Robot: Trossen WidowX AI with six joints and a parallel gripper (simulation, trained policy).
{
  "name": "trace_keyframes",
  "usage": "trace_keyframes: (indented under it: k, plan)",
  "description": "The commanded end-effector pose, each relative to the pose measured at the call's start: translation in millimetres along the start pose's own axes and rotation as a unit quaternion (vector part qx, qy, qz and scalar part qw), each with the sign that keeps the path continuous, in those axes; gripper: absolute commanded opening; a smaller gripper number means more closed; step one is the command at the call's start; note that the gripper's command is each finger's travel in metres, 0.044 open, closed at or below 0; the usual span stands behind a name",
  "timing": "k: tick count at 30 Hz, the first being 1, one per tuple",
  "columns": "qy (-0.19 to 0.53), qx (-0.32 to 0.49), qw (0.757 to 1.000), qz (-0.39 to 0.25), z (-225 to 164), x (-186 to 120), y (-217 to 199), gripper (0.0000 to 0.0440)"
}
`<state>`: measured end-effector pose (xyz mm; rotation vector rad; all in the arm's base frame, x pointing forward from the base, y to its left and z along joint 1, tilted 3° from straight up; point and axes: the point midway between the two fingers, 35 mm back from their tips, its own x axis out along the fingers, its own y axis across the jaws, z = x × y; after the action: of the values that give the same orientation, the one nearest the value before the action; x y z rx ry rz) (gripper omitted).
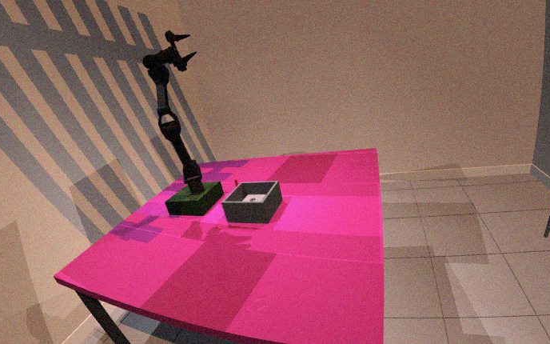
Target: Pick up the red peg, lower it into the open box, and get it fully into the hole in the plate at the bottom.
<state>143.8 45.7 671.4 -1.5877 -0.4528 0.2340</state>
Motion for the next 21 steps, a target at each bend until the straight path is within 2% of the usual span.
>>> trace_keyframes:
  k: [1, 2, 11, 21]
  plan:
    - [0.006, -0.016, 1.000, -0.001, -2, 0, 0, 0.0420]
    - [0.012, -0.032, 0.999, -0.004, -3, -1, -1, 0.0440]
    - [0.058, -0.178, 0.982, -0.032, -4, -3, -9, 0.0440]
    - [0.101, -0.337, 0.935, -0.048, 1, -5, -13, 0.0440]
